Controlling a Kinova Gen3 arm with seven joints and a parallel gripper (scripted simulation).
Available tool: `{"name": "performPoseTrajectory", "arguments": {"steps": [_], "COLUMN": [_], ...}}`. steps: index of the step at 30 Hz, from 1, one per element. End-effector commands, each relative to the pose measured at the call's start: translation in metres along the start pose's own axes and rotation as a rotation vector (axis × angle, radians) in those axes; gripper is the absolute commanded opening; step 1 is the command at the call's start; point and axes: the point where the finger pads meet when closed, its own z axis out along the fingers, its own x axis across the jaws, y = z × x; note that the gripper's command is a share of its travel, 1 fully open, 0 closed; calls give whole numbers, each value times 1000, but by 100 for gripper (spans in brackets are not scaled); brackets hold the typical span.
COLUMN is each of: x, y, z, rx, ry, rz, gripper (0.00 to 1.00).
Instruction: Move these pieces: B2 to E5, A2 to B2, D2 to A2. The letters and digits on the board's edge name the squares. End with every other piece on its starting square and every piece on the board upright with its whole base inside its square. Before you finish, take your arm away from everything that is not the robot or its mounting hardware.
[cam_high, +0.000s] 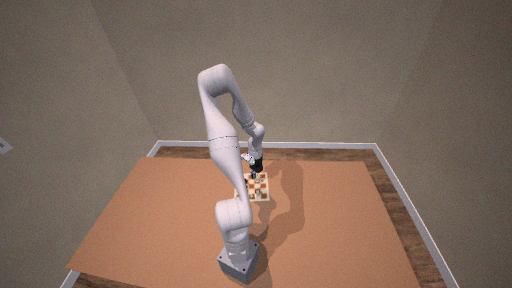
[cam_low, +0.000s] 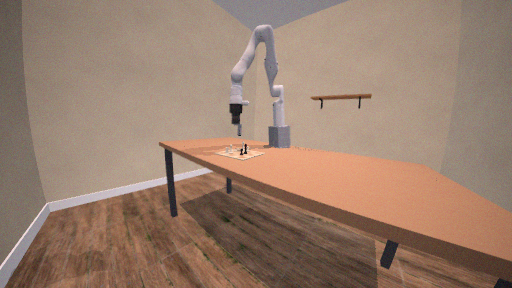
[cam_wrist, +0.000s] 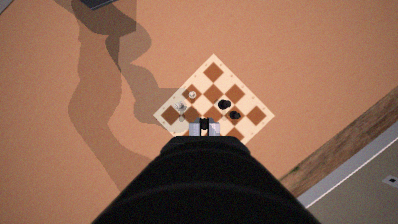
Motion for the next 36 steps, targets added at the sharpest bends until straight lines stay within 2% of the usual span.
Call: {"name": "performPoseTrajectory", "arguments": {"steps": [1,5,7,11,14,36], "x": [34,78,78,113,128,132], "y": [3,3,3,-1,-4,-5], "z": [3,3,3,2,2,7], "rx": [-4,-3,-3,-4,-5,-5], "ry": [2,1,1,-5,-8,-10], "rz": [-23,-6,-6,4,7,8], "gripper": [0,0,0,0,0,0]}}
